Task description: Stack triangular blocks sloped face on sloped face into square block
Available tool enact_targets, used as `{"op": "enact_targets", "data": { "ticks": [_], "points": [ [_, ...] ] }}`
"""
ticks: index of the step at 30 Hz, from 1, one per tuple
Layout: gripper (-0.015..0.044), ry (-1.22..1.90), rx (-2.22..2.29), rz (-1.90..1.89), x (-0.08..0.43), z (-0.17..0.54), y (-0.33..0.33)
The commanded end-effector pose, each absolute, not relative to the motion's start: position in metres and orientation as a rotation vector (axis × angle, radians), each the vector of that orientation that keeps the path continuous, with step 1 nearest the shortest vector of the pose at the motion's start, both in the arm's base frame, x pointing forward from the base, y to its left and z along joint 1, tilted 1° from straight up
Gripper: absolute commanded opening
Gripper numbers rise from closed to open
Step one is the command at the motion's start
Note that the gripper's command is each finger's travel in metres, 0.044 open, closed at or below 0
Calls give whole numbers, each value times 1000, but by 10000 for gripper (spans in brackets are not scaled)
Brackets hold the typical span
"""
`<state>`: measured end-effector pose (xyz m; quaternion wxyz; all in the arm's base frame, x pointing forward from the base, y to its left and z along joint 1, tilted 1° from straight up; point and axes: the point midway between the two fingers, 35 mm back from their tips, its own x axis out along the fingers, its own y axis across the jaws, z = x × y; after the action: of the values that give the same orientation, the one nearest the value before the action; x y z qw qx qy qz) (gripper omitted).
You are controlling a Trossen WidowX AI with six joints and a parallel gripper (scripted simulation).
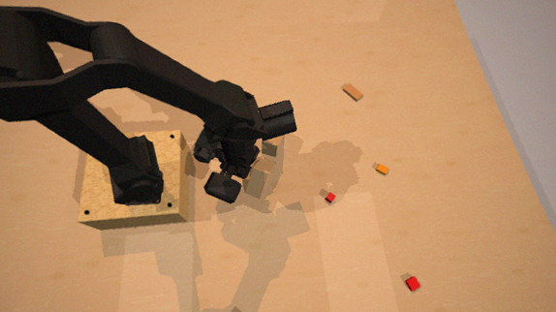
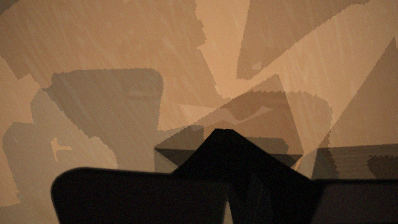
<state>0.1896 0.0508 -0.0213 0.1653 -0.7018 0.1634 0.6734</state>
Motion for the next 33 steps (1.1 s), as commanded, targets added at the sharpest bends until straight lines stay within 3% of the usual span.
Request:
{"op": "enact_targets", "data": {
  "ticks": [1,33],
  "points": [
    [0,462,-1992,1928,186,-29,50],
    [0,464,-1997,1924,238,-28,25]
  ]
}}
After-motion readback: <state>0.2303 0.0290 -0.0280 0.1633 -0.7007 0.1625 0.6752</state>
